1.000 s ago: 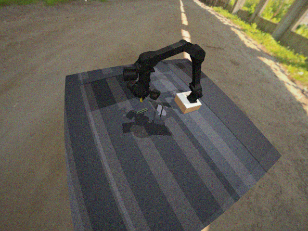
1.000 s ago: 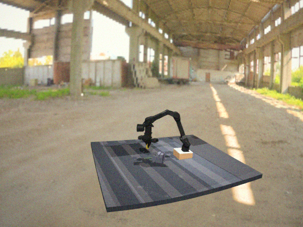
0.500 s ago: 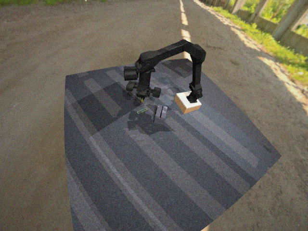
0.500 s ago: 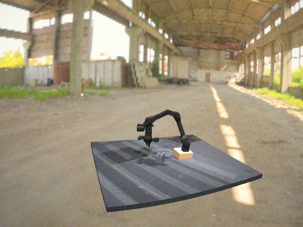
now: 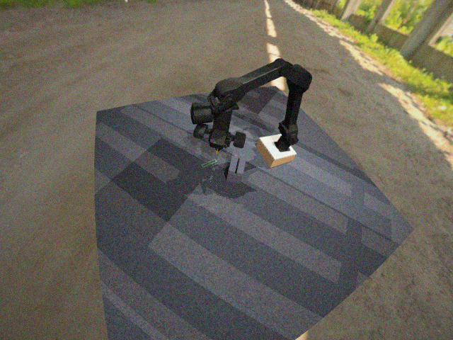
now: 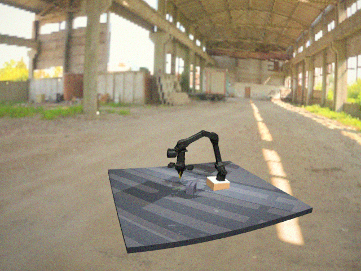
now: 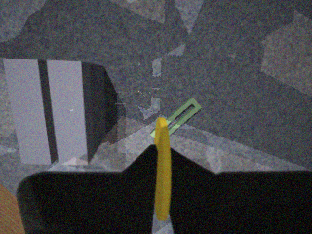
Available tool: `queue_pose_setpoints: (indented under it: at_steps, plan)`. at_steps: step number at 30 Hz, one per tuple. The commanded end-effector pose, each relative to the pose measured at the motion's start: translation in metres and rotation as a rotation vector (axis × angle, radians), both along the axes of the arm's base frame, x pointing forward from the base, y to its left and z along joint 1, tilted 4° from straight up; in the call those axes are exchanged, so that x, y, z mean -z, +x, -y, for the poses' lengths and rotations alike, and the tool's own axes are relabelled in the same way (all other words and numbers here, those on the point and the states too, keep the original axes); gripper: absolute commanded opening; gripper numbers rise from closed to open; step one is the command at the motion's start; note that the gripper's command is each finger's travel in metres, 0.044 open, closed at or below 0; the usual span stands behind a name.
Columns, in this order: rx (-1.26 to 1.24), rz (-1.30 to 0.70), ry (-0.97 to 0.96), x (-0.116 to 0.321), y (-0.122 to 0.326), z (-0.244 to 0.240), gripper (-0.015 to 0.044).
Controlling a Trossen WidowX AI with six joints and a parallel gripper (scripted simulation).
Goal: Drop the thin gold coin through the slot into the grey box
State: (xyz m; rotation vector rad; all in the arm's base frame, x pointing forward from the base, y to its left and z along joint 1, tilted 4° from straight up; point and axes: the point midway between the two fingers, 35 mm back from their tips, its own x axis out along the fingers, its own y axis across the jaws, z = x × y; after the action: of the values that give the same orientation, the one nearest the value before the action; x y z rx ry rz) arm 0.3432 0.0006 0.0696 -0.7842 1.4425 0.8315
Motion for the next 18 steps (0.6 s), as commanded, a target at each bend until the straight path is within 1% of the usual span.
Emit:
queue_pose_setpoints:
  at_steps: [1,18]
  plan:
    - [0.002,-0.004,0.003,0.001,-0.007,-0.008,0.0000]
    - [0.003,-0.007,0.006,0.000,-0.041,-0.037,0.0000]
